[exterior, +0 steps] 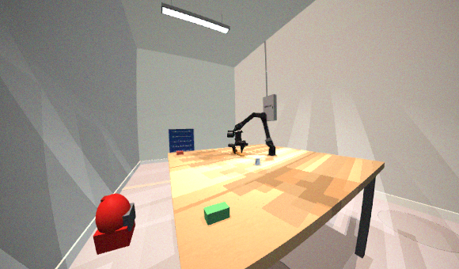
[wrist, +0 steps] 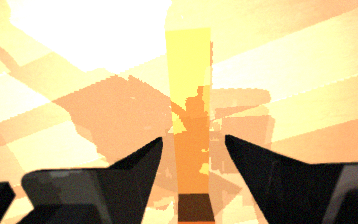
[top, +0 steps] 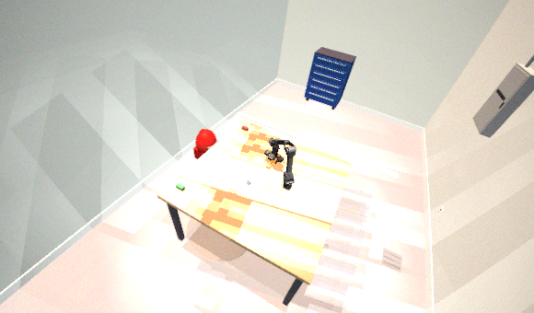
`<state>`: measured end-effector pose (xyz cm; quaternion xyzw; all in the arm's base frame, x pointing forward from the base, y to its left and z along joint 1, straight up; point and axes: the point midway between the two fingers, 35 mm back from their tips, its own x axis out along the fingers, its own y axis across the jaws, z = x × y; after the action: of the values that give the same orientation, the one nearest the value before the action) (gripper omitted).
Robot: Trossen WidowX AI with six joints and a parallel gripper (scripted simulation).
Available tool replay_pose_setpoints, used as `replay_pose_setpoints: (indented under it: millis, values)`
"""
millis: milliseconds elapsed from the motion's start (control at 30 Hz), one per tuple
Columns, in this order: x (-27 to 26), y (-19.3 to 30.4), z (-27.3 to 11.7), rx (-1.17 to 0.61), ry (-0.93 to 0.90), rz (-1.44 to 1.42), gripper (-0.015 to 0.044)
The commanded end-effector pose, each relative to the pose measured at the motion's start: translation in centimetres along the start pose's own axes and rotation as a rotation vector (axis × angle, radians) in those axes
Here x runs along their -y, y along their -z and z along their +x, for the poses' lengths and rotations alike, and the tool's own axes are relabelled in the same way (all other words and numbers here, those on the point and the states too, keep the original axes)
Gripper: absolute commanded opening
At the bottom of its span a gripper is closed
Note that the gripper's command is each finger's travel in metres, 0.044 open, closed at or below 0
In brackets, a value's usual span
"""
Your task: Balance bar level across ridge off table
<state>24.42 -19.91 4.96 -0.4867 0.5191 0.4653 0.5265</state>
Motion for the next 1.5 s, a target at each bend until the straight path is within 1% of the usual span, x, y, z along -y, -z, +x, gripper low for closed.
replay_pose_setpoints:
  millis: [0, 167, 367, 633, 767, 1467]
  values:
    - [-0.2, 0.0, 0.2, -0.001, -0.009, -0.003, 0.0315]
    - [-0.2, 0.0, 0.2, -0.001, -0.009, -0.003, 0.0315]
    - [0.0, 0.0, 0.0, 0.001, -0.001, 0.0, 0.0158]
    - [0.0, 0.0, 0.0, 0.001, -0.001, 0.0, 0.0104]
    - [0.0, 0.0, -0.6, 0.001, -0.001, 0.0, 0.0]
    - [0.2, 0.2, -5.8, -0.001, -0.006, -0.002, 0.0]
